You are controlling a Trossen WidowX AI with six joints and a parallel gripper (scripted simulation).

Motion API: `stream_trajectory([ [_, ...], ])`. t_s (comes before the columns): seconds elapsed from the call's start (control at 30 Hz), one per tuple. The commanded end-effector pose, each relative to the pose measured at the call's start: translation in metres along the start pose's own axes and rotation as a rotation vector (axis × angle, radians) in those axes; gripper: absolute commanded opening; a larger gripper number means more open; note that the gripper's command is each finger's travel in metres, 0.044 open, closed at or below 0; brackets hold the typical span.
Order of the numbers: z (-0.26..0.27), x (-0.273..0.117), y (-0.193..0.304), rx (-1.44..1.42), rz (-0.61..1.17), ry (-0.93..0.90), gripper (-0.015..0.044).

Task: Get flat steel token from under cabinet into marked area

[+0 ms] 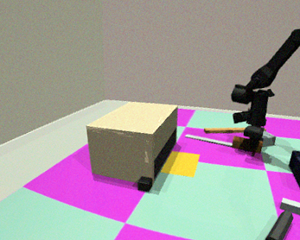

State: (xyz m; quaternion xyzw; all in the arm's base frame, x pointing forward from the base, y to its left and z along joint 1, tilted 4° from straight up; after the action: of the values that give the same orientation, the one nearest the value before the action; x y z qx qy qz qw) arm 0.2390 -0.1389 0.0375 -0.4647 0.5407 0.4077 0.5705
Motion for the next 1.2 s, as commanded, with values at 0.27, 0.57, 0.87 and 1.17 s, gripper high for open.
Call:
stream_trajectory([
  [0.27,-0.0001,-0.0006,-0.0008,-0.108,-0.002,0.000,0.0000],
  [0.57,-0.0002,-0.0006,-0.0009,-0.179,-0.002,0.000,0.0000],
  [0.87,-0.0002,-0.0006,-0.0009,-0.250,-0.002,0.000,0.0000],
  [1.17,-0.0002,-0.0006,-0.0009,-0.322,-0.002,0.000,0.0000],
])
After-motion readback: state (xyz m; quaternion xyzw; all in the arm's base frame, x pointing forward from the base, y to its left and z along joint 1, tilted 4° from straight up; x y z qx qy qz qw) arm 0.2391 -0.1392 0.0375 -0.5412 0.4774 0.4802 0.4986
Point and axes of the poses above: the point midway between the two fingers, 35 mm back from their tips, its own x axis out along the fingers, its own z axis across the jaws, y = z × x, the point moved 3 cm from there along -x, back along the fingers, and after that the axes turned 2 degrees about x, right-handed, at the moved point
